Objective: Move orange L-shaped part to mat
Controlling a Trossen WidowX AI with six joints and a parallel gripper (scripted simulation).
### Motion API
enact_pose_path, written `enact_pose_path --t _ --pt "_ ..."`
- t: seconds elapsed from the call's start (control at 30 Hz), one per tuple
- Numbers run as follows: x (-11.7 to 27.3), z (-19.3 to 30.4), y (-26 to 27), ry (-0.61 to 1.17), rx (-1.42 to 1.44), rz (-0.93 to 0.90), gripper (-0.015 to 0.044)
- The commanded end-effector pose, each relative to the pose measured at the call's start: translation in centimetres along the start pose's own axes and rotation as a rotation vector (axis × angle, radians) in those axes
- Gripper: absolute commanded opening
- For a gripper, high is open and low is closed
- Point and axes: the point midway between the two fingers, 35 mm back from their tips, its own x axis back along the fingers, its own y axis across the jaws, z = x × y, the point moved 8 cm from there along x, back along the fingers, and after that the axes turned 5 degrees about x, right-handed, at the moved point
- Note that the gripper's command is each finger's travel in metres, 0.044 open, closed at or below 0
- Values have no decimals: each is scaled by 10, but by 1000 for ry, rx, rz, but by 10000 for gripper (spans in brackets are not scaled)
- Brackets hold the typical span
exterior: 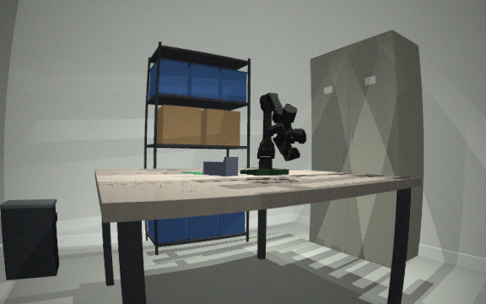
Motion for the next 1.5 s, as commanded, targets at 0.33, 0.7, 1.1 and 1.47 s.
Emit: enact_pose_path --t 0.33,0.7,1.1,1.47 --pt "67 173 -65 503 -892 -216 180" --pt "159 250 -60 830 -1529 -326 180" --pt "145 256 -49 830 -1529 -326 180" --pt "108 270 -11 830 -1529 -326 180"
